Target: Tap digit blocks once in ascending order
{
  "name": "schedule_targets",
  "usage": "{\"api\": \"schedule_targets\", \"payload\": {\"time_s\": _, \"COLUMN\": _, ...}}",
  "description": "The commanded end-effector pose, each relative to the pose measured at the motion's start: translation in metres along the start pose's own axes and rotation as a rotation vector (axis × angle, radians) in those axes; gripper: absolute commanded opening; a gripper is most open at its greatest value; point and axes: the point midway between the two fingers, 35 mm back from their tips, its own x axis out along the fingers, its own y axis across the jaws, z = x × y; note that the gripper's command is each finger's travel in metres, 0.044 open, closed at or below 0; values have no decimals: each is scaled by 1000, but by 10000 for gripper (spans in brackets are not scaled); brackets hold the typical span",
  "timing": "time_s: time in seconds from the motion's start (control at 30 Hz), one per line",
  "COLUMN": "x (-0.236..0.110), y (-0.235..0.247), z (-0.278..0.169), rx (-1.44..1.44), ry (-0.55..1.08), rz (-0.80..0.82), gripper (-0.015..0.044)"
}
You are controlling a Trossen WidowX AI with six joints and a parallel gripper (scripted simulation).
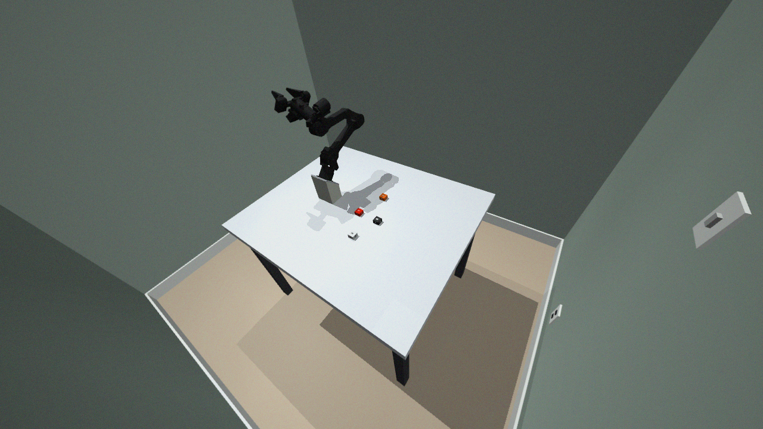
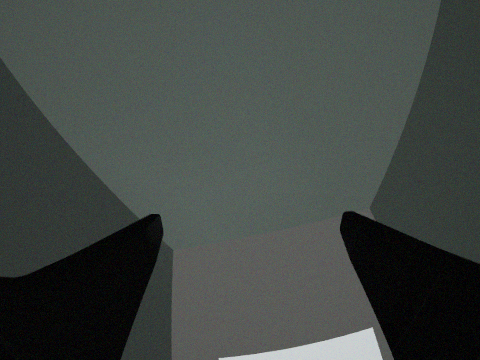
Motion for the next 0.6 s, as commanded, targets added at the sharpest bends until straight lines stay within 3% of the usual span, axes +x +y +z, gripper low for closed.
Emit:
{"api": "schedule_targets", "payload": {"time_s": 0.0, "x": 0, "y": -2, "z": -1, "rx": -8, "ry": 5, "rz": -8, "gripper": 400}}
{"api": "schedule_targets", "payload": {"time_s": 0.23, "x": -16, "y": -77, "z": -33, "rx": -383, "ry": 170, "rz": -251, "gripper": 400}}
{"api": "schedule_targets", "payload": {"time_s": 0.57, "x": -108, "y": -228, "z": -66, "rx": -1201, "ry": 753, "rz": -664, "gripper": 400}}
